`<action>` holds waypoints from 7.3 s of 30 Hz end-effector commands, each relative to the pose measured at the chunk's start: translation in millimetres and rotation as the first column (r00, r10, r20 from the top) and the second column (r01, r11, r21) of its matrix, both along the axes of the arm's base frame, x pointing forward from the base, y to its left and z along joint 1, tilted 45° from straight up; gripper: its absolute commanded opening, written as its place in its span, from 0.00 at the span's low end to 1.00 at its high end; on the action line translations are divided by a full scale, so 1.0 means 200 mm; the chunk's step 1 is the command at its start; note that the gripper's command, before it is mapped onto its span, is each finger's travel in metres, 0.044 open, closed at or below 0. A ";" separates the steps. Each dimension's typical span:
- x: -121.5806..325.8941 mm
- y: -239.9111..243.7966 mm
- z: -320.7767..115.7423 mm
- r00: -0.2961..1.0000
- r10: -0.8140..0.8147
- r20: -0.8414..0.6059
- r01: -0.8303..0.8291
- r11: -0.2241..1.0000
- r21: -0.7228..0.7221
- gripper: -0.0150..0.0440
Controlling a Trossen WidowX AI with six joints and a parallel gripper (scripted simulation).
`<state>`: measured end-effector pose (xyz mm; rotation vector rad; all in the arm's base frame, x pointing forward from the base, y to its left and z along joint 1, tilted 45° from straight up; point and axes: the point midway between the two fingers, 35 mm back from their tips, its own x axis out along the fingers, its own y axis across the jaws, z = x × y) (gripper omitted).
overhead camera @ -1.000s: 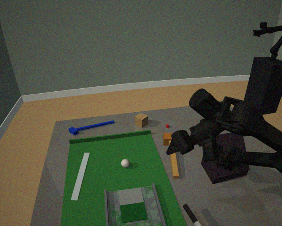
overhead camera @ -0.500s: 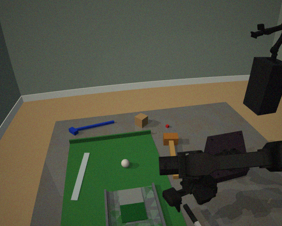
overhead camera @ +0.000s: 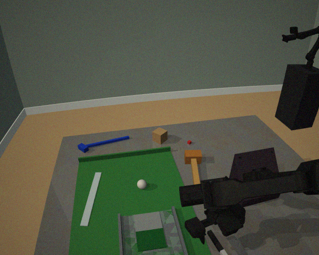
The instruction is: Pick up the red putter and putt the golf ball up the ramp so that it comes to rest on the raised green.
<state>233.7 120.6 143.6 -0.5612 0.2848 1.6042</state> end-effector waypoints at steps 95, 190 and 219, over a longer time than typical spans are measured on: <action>0.22 -0.58 -0.17 0.861 -0.359 -0.361 0.307 0.931 -0.196 0.25; -0.07 -1.44 -1.39 -0.199 -0.734 -0.650 0.509 0.489 -0.708 0.25; -0.06 -1.01 -1.01 -0.206 -0.724 -0.658 0.512 0.493 -0.703 0.25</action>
